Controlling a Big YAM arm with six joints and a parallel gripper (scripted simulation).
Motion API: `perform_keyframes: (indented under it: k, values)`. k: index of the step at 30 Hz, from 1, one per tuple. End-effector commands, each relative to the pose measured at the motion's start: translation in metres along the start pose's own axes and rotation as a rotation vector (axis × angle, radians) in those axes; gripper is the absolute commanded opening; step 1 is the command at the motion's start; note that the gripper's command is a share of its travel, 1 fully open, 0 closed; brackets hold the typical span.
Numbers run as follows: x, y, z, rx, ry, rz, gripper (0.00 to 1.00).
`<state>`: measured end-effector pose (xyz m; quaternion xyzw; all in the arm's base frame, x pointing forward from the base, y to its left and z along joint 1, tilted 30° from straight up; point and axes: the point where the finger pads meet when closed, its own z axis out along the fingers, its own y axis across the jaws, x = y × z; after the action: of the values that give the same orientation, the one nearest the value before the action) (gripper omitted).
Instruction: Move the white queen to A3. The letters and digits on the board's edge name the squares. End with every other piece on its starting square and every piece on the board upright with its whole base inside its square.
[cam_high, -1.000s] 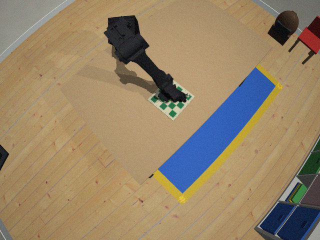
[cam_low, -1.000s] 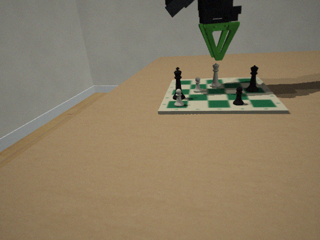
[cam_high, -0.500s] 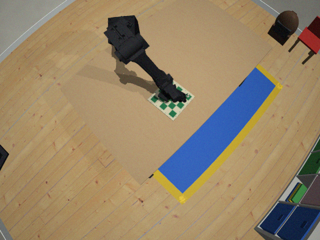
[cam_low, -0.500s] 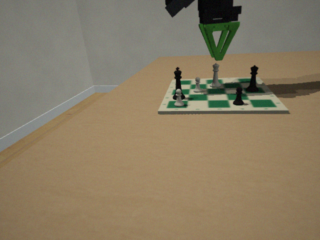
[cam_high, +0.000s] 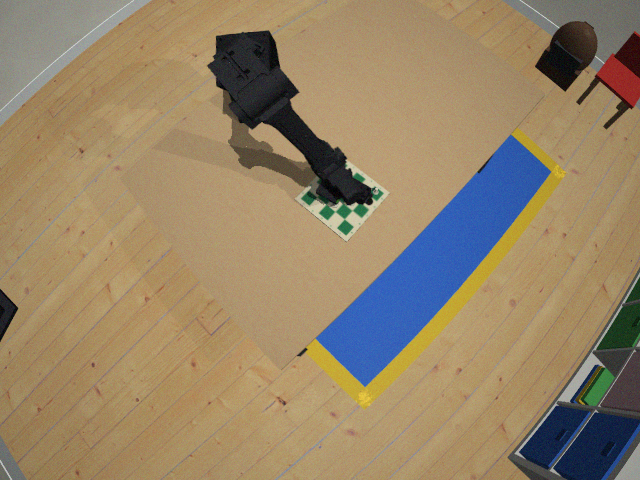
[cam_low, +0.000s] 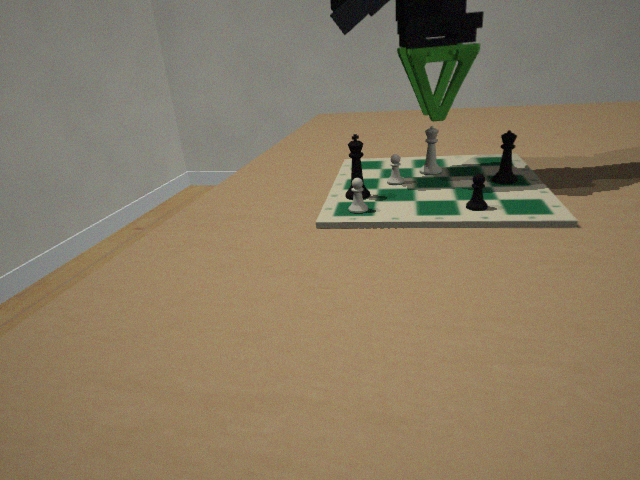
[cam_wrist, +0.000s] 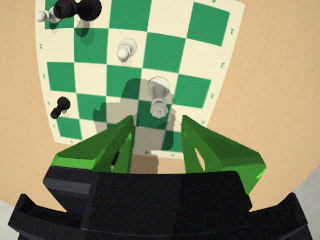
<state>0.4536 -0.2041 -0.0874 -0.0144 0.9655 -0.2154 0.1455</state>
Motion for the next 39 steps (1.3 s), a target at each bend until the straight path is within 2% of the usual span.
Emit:
perform_keyframes:
  k: [1, 39]
  values:
    - [-0.0086, -0.0073, 0.0025, 0.009, -0.021, 0.004, 0.40]
    - [-0.0019, -0.0073, -0.0026, 0.009, -0.022, 0.002, 0.40]
